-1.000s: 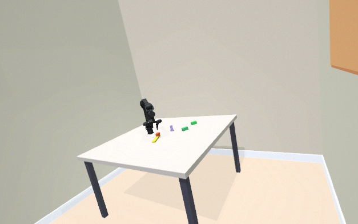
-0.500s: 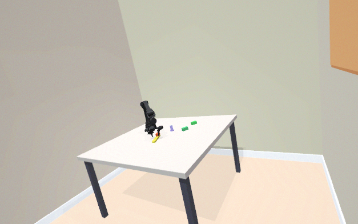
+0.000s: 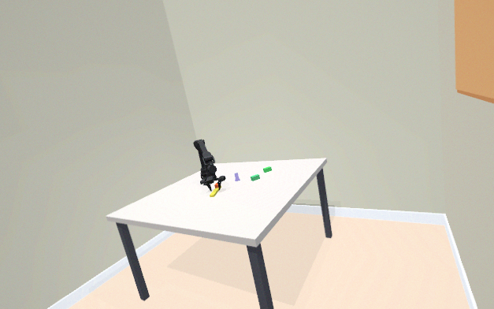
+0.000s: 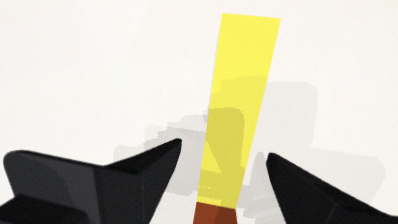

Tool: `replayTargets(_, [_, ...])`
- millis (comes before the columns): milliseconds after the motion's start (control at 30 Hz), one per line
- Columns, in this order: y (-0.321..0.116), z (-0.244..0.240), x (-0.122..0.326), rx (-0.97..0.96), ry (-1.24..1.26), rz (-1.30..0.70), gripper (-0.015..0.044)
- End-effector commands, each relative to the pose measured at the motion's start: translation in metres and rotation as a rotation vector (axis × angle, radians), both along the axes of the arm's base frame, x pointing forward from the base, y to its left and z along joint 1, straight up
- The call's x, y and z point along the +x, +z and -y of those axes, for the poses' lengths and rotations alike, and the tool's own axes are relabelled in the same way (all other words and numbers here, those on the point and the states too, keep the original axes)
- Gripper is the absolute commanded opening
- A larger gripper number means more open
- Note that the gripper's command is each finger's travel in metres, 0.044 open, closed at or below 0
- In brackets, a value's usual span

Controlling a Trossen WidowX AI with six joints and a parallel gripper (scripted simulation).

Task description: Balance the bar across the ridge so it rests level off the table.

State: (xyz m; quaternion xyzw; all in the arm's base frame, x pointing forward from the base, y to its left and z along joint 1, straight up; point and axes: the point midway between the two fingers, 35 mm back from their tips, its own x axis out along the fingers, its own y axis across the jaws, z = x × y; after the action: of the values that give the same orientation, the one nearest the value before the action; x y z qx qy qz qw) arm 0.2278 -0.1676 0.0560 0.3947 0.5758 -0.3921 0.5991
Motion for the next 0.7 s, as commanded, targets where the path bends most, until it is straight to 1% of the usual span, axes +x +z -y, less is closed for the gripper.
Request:
replayTargets(0, [-0.0081, -0.0005, -0.0018, 0.0, -0.004, -0.009, 0.0315])
replayTargets(533, [-0.0091, -0.0005, -0.0018, 0.0, -0.004, -0.009, 0.0315])
replayTargets(667, [-0.0087, -0.001, -0.0014, 0.004, 0.0, -0.006, 0.021])
